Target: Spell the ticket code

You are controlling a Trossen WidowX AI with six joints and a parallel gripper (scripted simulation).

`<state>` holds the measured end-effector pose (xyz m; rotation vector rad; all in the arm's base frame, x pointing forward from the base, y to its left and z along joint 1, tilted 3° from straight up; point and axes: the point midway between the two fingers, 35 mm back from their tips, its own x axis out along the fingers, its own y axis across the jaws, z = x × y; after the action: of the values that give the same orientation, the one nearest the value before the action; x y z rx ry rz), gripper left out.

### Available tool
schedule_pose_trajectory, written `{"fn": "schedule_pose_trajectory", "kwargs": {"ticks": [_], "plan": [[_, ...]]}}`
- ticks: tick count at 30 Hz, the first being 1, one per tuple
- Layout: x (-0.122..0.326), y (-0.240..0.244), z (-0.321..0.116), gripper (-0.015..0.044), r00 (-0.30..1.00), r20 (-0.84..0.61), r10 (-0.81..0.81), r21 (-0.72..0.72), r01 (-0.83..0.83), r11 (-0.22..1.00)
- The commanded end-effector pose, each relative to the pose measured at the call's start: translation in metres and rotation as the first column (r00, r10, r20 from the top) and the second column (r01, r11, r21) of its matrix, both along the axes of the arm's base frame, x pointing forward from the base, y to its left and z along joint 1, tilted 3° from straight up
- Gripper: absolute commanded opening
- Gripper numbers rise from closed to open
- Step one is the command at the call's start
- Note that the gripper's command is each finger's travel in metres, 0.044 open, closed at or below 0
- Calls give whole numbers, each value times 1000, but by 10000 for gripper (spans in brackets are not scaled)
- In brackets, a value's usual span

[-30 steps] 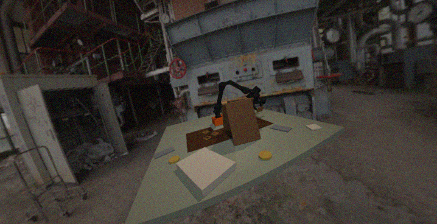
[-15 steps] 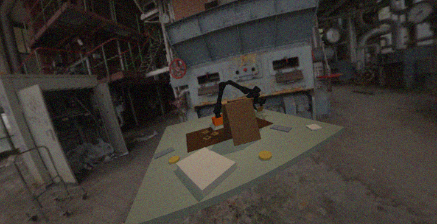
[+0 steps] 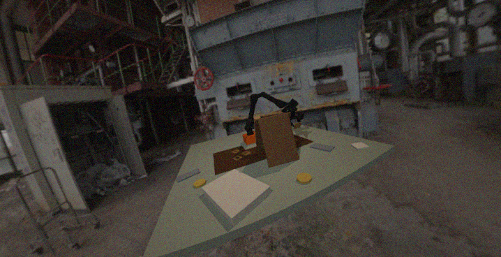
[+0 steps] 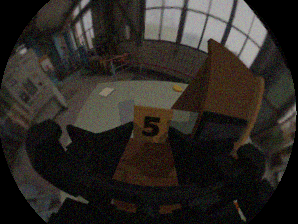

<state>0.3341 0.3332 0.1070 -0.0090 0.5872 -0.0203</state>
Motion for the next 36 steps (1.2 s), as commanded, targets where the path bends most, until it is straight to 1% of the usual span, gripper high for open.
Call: {"fn": "schedule_pose_trajectory", "kwargs": {"ticks": [1, 36], "plan": [[-1, -3, -1, 0, 1000, -2, 2, -3, -2, 1000], [-1, -21, 0, 0, 1000, -2, 2, -5, -2, 1000]]}}
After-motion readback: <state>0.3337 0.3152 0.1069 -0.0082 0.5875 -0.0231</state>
